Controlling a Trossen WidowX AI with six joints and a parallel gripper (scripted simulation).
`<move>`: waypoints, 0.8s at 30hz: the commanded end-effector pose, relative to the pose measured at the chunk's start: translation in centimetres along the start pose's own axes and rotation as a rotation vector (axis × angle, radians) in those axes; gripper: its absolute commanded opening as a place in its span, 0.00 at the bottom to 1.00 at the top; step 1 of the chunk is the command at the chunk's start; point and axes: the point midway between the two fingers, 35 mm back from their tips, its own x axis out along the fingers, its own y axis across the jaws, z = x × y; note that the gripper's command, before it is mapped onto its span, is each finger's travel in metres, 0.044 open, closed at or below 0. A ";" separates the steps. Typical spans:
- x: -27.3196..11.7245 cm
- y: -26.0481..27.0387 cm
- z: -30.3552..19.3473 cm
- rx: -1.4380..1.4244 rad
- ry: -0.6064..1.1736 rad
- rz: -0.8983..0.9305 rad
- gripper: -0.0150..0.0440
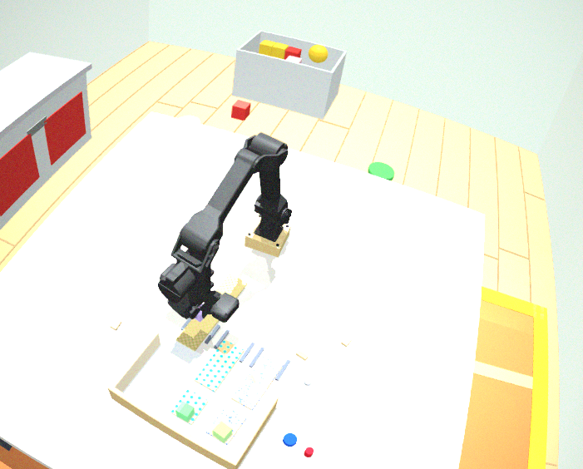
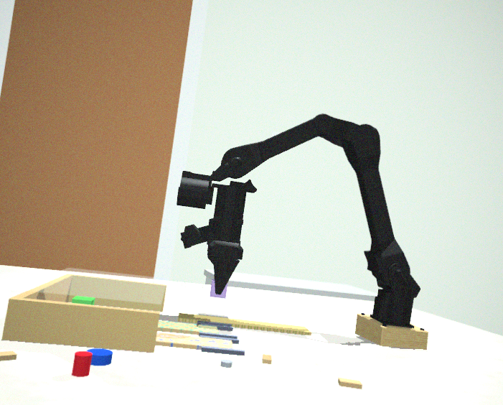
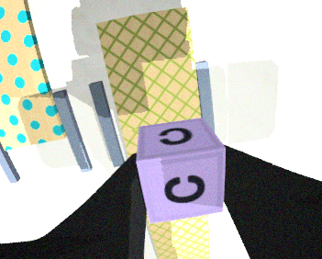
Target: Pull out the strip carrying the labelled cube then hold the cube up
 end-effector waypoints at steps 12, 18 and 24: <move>-0.2 -0.3 -4.4 -0.003 0.007 -0.004 0.25; -0.5 -0.3 -5.3 -0.003 0.007 -0.004 0.25; -3.6 -0.3 -5.3 -0.003 0.007 -0.004 0.25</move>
